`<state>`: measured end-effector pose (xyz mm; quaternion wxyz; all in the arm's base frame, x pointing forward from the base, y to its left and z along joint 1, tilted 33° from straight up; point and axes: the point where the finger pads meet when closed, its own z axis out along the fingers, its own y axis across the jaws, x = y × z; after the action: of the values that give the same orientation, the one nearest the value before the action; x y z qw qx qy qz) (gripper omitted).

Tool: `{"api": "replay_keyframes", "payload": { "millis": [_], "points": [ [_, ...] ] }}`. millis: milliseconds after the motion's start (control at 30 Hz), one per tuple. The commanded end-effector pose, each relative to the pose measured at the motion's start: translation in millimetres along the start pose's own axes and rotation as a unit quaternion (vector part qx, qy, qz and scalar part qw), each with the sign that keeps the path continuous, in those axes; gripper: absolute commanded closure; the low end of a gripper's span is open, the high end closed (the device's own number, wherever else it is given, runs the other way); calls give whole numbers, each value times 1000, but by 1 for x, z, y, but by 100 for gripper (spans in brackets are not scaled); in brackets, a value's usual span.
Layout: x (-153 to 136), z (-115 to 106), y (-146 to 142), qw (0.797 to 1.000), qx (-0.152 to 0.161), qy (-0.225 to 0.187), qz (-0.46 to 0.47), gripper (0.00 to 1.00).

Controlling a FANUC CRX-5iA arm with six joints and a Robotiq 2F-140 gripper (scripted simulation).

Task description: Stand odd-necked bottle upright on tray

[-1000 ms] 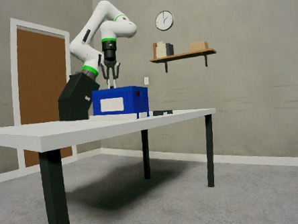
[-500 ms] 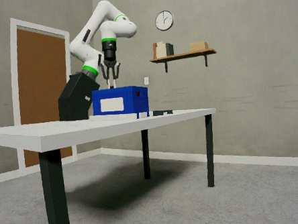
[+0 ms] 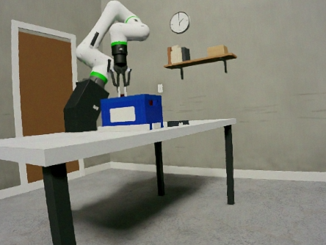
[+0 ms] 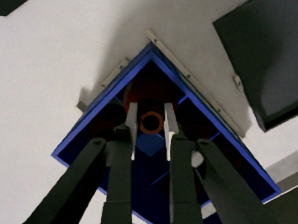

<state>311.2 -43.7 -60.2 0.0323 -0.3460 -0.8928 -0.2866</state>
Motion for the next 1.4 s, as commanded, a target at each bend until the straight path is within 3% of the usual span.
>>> {"api": "replay_keyframes", "payload": {
  "millis": [0, 1367],
  "points": [
    [-1, -1, 0, 1000, 0, -1, 0, 90],
    [-1, -35, 0, 1000, 0, -1, 0, 90]
  ]
}}
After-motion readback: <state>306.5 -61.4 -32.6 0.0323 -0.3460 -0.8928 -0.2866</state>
